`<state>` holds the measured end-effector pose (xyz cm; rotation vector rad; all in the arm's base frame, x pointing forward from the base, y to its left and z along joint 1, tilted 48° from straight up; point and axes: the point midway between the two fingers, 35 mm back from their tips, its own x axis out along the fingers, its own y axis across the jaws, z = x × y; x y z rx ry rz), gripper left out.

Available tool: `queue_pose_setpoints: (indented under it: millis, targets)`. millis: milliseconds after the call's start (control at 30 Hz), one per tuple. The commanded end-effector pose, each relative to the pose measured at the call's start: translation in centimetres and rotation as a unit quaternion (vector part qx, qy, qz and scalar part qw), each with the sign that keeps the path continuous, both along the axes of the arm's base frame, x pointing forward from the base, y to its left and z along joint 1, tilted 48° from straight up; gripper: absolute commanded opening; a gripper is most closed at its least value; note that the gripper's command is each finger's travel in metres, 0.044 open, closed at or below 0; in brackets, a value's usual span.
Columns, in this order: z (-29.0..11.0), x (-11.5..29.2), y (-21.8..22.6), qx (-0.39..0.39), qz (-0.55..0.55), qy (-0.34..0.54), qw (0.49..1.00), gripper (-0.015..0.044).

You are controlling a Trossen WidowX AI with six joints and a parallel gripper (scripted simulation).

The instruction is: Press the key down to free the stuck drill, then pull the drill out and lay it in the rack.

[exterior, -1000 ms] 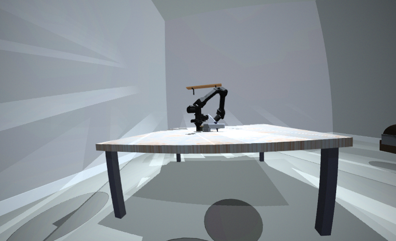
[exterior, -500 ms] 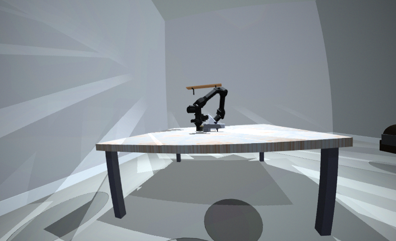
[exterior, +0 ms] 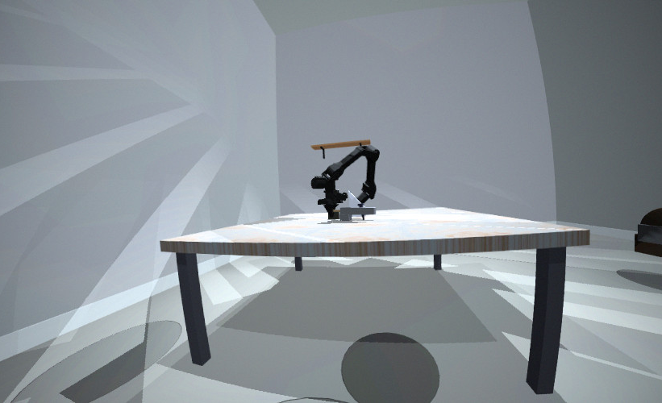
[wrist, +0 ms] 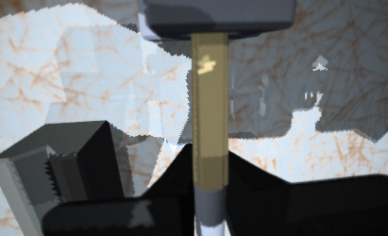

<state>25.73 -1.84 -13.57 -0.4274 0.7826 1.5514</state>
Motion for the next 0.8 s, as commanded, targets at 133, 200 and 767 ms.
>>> queue_pose_setpoints:
  millis: [133, 200, 767]
  targets:
    - [-0.9, -0.3, -0.8, 0.0, 0.0, 0.002, 1.0, 0.0]
    - [-1.1, -0.3, -1.0, 0.0, 0.0, 0.002, 1.0, 0.0]
    - [-2.7, -0.7, -2.7, -0.001, 0.0, 0.001, 1.0, 0.0]
